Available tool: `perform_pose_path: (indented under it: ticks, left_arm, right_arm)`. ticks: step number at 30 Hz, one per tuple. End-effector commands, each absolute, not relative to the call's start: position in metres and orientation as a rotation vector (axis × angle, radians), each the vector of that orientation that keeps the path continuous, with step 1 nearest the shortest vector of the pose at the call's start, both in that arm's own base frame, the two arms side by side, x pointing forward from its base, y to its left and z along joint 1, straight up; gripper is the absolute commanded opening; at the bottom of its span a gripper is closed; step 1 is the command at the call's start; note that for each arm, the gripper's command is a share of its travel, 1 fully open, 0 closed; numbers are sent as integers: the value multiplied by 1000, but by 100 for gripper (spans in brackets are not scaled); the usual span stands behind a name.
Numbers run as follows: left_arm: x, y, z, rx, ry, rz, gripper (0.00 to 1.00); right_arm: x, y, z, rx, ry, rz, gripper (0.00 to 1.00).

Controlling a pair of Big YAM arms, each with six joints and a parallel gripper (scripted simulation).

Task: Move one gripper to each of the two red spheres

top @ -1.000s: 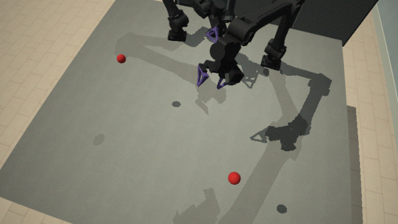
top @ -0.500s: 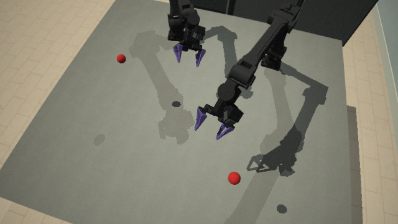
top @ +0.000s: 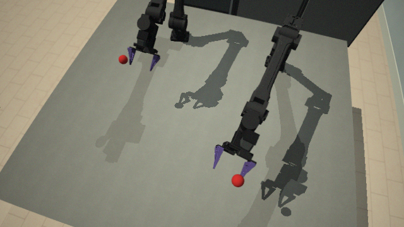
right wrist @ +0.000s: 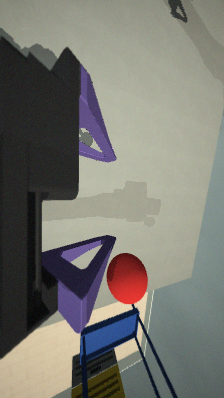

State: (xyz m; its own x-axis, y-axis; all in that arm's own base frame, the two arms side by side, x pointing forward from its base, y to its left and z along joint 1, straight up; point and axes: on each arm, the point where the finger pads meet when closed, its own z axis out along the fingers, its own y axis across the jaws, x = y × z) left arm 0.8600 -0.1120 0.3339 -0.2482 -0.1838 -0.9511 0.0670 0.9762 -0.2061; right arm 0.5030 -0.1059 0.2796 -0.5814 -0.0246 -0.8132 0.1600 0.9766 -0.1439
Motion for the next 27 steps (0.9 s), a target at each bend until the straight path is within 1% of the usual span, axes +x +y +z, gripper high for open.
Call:
perform_pose_path:
  ticks: [1, 10, 27]
  left_arm:
    - [873, -103, 379, 3, 1673, -152, 100]
    - [887, -78, 381, 46, 1576, -55, 100]
    - [888, -76, 382, 49, 1570, -49, 100]
  right_arm:
    - [514, -124, 316, 185, 2137, -209, 100]
    - [504, -175, 317, 332, 2158, -180, 100]
    - [503, -178, 317, 341, 2159, -178, 100]
